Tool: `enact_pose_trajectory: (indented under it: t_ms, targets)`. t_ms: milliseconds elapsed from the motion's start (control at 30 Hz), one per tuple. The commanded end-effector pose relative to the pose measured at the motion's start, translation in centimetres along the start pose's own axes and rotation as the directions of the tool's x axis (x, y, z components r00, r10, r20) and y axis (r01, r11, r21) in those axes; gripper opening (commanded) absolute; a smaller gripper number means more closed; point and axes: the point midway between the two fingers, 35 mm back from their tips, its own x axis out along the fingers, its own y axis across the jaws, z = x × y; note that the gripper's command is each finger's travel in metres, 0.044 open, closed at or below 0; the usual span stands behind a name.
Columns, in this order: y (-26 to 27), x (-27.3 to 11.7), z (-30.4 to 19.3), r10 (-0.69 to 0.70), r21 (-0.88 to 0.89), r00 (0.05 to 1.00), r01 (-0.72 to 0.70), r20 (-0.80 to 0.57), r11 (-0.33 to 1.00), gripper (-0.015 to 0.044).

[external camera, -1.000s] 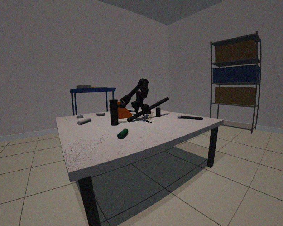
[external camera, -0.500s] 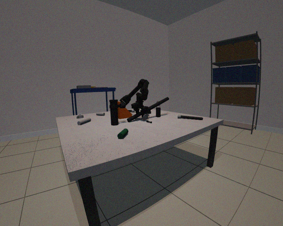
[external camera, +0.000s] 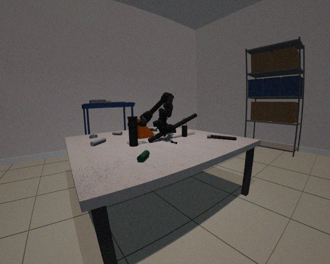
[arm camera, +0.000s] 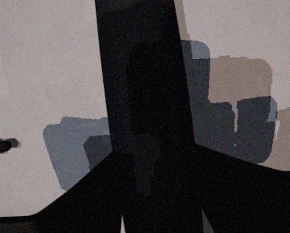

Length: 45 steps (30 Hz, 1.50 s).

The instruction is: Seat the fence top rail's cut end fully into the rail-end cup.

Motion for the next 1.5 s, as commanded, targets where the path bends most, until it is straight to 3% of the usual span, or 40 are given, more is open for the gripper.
enact_pose_trajectory:
  t_ms: [0,167,533,1467]
  targets:
    - [0.0,-0.5,0.0,0.002,0.002,1.0,-0.002,-0.002,1.0,0.0]
    - [0.2,-1.5,0.2,0.002,-0.001,0.999,-0.002,0.044,1.0,0.0]
    - [0.2,-8.6,0.7,-0.005,-0.006,0.945,0.007,0.326,1.0,0.0]
    - [0.2,-8.5,0.6,-0.012,-0.003,0.95,0.013,0.311,1.0,0.0]
